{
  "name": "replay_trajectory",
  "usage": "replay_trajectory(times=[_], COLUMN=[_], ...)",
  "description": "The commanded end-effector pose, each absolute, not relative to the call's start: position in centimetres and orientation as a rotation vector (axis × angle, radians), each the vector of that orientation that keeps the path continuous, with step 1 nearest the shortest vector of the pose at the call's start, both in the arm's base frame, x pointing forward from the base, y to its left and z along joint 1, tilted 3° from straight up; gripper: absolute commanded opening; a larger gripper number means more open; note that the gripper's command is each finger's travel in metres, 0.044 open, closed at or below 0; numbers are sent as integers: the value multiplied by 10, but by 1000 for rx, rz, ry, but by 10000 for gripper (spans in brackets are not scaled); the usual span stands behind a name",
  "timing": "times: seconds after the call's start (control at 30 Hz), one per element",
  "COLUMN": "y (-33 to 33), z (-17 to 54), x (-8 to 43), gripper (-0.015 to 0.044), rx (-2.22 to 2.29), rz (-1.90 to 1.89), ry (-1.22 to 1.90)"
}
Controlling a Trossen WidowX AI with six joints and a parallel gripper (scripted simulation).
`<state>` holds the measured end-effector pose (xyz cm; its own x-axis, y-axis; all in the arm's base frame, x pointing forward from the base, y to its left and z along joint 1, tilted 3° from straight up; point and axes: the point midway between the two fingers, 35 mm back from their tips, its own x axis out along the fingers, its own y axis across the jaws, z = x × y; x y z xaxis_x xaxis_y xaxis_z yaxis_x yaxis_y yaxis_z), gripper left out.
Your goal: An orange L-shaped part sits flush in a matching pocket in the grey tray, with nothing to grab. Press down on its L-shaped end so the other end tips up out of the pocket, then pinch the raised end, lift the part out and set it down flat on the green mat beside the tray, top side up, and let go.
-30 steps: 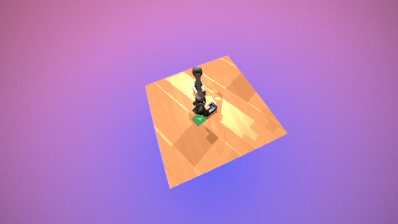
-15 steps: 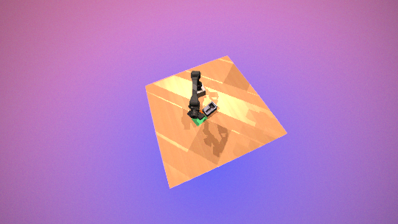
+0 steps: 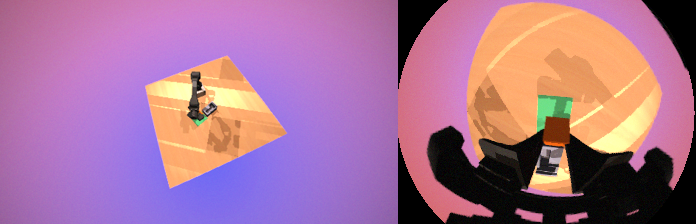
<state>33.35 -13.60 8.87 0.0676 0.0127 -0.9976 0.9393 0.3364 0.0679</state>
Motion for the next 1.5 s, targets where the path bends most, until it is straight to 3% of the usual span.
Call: replay_trajectory(times=[0.0, 1.47], y=[-135, -133], z=[80, 20], x=[333, 337], gripper=[0, 0], rx=[987, 987], rz=[-899, -899], ry=[1310, 1310])
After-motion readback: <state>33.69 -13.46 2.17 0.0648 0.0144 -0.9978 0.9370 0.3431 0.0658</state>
